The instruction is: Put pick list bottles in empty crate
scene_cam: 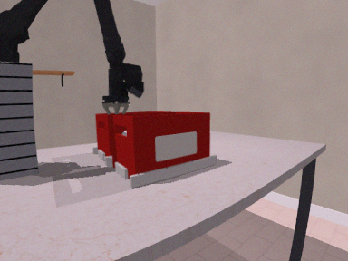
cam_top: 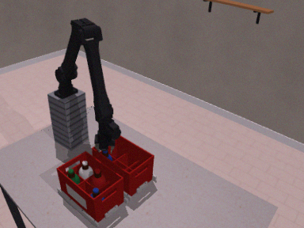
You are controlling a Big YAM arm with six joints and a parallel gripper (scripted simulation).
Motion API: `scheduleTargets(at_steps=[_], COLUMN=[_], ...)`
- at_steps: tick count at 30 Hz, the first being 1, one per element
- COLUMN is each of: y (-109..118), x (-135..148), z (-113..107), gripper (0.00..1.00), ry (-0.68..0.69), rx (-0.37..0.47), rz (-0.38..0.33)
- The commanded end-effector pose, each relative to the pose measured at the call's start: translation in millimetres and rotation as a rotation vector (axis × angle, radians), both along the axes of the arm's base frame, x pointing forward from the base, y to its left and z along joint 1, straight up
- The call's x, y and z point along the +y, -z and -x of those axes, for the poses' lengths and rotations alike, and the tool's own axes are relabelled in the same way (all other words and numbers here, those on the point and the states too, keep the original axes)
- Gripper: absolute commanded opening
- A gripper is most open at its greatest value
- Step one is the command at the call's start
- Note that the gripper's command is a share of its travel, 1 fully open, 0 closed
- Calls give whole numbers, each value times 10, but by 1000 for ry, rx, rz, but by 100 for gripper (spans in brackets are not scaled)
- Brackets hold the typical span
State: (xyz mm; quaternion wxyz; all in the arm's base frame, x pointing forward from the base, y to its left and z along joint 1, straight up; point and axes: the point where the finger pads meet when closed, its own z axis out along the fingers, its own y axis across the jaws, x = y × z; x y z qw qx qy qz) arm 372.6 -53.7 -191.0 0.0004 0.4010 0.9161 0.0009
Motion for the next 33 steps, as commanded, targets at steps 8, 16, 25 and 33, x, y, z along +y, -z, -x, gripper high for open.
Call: scheduleTargets(at_steps=[8,16,25,33], y=[-20,-17,-14,-11], x=[-2,0,1,2], z=[-69,-63,-59,-55], gripper=[61,61,61,61], ry=[4,4,4,4], rx=[-21,-21,-21,-21], rz=[3,3,3,3])
